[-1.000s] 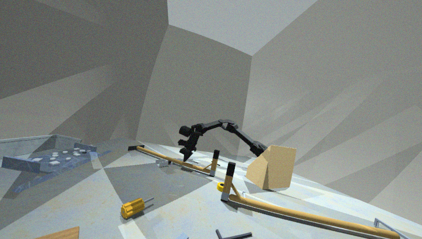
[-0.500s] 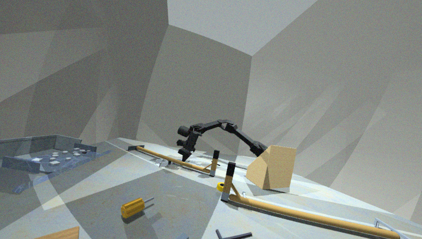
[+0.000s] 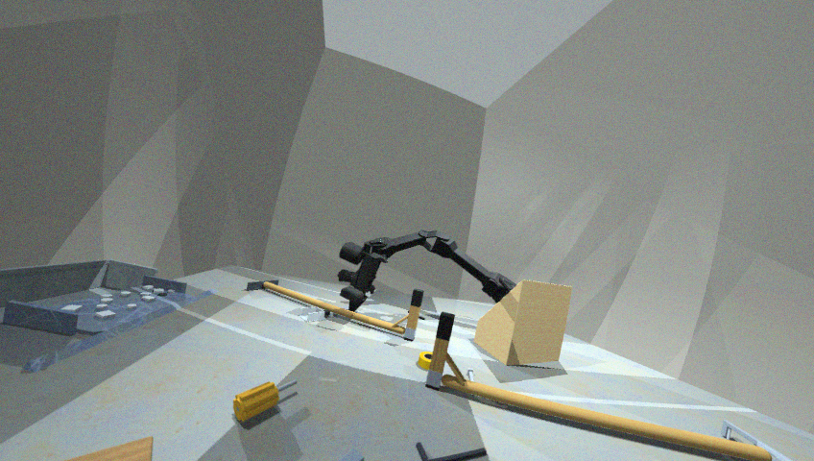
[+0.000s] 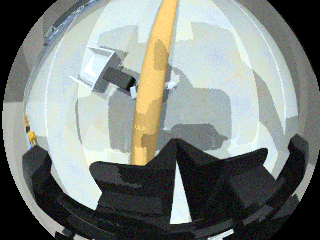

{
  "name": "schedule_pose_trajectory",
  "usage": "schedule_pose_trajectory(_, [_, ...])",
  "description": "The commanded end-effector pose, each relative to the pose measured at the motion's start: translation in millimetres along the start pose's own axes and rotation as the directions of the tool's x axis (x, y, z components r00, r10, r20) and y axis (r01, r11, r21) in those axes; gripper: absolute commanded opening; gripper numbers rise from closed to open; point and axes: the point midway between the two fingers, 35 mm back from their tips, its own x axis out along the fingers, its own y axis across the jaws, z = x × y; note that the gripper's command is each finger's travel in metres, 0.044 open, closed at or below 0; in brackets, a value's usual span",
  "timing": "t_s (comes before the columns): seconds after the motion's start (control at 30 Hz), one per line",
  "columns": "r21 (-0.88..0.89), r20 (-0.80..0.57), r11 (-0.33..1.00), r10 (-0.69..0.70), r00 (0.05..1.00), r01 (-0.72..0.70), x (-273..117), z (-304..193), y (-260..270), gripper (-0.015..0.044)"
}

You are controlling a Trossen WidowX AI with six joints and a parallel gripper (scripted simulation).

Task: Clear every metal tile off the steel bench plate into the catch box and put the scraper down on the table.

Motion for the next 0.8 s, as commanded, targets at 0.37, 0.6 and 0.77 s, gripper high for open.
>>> schedule_pose_trajectory(0.37, [0.004, -0.001, 1.0, -0.002, 1.0, 0.002, 1.0, 3.7, 14.2, 0.0])
schedule_pose_trajectory(0.6, [0.004, -0.001, 1.0, -0.002, 1.0, 0.002, 1.3, 5.0, 21.0, 0.0])
schedule_pose_trajectory(0.77, [0.004, -0.001, 1.0, -0.002, 1.0, 0.002, 1.5, 5.9, 25.9, 0.0])
